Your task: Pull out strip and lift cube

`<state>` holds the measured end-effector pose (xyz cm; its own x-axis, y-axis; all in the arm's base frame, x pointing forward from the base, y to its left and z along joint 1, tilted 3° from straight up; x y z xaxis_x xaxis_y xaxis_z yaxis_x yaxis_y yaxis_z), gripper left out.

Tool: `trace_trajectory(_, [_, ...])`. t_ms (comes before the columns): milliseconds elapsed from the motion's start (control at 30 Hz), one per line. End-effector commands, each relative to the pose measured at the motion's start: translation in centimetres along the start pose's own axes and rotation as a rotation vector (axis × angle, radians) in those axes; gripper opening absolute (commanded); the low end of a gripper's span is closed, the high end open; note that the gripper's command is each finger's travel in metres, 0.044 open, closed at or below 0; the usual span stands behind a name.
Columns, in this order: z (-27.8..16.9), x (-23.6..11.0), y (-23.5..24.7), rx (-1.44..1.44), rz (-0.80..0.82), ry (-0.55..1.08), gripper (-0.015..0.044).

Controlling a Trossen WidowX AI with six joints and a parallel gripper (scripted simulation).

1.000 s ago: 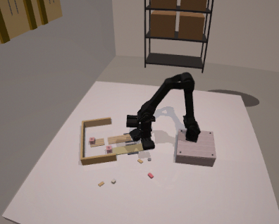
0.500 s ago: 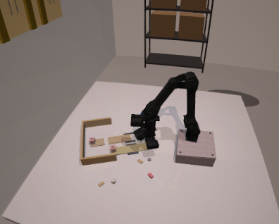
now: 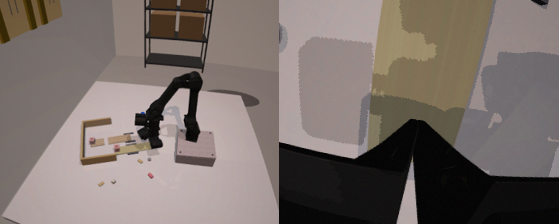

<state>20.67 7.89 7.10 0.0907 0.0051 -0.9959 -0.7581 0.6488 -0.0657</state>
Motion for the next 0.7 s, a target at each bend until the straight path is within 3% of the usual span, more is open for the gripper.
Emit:
trace_trajectory(0, [-1.1, 0.4, 0.4, 0.0, 0.014, 0.025, 0.0])
trace_trajectory(667, [-3.3, 0.4, 1.0, 0.0, 0.014, 0.027, 0.0])
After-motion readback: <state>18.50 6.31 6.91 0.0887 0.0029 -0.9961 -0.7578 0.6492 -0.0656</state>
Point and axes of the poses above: the point midway between the two fingers, 35 mm back from their tips, its own x axis out along the fingers, its own y axis across the jaws, z = x × y, the point moved 9 cm from there along -x, back along the fingers, and after that the axes turned 14 degrees about -x, right-handed, at the moved point
